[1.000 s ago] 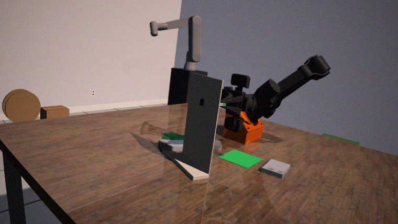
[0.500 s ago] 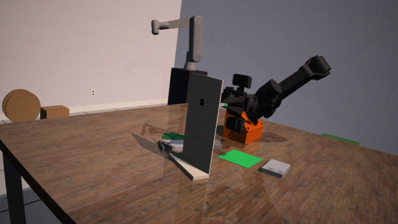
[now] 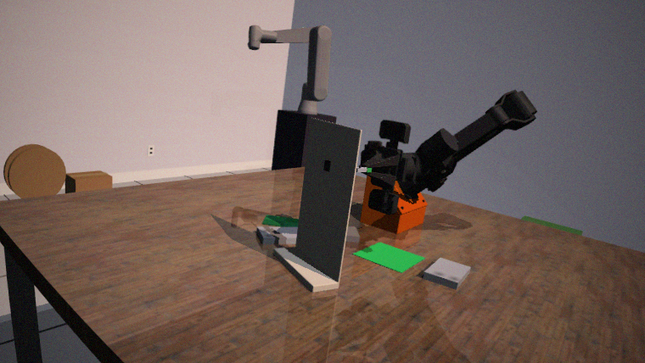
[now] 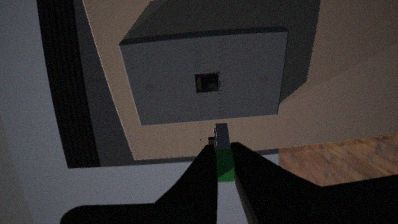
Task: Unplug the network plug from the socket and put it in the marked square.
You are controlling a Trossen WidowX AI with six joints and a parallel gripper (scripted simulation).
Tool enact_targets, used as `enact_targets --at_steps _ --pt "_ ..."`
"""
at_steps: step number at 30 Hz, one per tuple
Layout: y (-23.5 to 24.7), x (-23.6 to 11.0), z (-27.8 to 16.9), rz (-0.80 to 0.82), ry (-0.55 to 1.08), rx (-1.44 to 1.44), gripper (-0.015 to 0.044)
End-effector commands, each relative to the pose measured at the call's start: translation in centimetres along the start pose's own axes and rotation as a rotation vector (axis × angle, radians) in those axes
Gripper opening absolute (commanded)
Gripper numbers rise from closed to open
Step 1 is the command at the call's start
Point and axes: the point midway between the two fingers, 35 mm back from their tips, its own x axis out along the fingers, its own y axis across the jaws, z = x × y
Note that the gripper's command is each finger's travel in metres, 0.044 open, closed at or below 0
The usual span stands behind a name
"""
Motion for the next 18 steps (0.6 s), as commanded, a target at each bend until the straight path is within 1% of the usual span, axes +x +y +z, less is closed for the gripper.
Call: enact_targets --at_steps 1,18 --pt "-0.01 -0.21 0.01 0.001 -0.004 0.003 0.0" --pt "-0.01 -0.77 -0.24 0.0 -0.005 0.003 0.0"
